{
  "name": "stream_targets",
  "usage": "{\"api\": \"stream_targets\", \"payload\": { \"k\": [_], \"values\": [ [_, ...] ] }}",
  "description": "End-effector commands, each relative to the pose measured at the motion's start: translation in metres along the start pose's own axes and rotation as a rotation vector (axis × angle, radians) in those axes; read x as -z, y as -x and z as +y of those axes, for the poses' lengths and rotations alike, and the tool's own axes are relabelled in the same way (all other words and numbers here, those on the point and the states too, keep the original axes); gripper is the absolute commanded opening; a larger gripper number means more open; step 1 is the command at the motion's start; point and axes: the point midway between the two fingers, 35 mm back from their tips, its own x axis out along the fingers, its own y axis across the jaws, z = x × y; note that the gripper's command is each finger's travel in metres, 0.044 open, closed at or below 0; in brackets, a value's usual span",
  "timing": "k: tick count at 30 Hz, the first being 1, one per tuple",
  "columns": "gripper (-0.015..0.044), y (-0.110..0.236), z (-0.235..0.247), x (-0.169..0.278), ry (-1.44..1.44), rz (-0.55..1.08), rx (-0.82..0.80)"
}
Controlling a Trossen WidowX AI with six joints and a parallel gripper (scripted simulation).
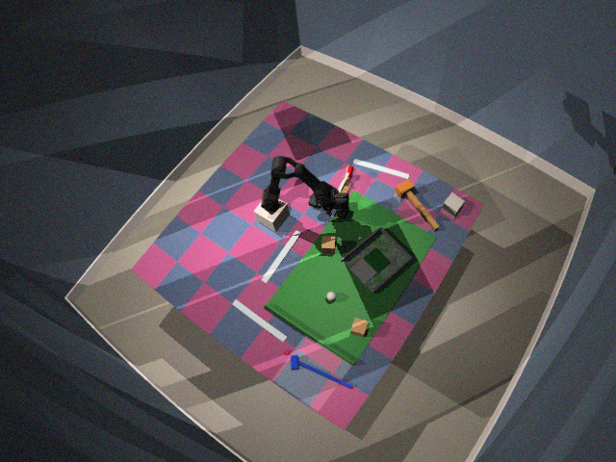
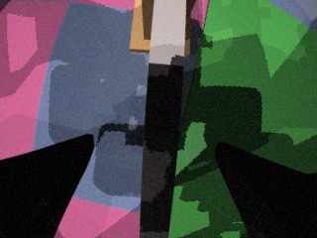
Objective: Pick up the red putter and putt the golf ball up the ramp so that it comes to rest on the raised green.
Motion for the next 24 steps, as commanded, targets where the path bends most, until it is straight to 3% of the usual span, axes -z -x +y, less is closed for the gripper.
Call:
{"api": "stream_targets", "payload": {
  "k": [1, 13, 24],
  "values": [
    [0.0335, 0.001, 0.000, 0.000, 0.000, 0.000, 0.001],
    [0.0020, 0.001, 0.000, 0.000, 0.000, 0.000, 0.001],
    [0.0000, 0.015, -0.003, -0.005, 0.000, -0.001, 0.001]
  ]
}}
